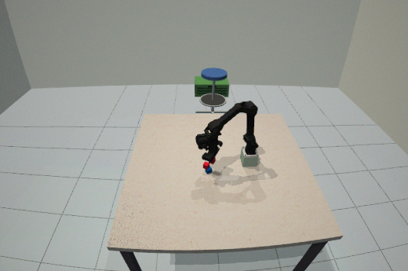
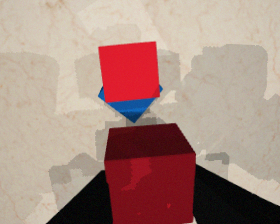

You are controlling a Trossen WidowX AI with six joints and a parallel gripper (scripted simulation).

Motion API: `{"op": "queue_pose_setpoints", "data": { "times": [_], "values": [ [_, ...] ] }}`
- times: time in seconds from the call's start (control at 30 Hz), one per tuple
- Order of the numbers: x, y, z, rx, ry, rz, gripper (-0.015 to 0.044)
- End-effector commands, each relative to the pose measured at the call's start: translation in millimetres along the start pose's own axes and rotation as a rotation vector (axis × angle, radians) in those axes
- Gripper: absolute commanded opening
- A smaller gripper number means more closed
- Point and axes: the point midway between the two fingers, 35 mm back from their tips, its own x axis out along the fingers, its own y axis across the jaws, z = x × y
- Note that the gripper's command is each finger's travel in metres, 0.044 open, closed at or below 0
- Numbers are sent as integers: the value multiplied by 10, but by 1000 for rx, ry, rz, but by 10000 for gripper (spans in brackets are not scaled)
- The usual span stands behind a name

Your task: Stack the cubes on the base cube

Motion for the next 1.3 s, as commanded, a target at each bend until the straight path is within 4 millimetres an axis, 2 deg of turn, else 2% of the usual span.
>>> {"op": "queue_pose_setpoints", "data": {
  "times": [0.0, 0.3, 0.7, 1.1, 1.27],
  "values": [
    [10, 22, -17, 20, -5, 4, 105],
    [273, 12, -28, 28, -5, 4, 105],
    [296, 11, -30, 29, -5, 4, 105],
    [570, 23, -18, 22, -4, 4, 105],
    [586, 23, -18, 22, -4, 4, 105]
  ]
}}
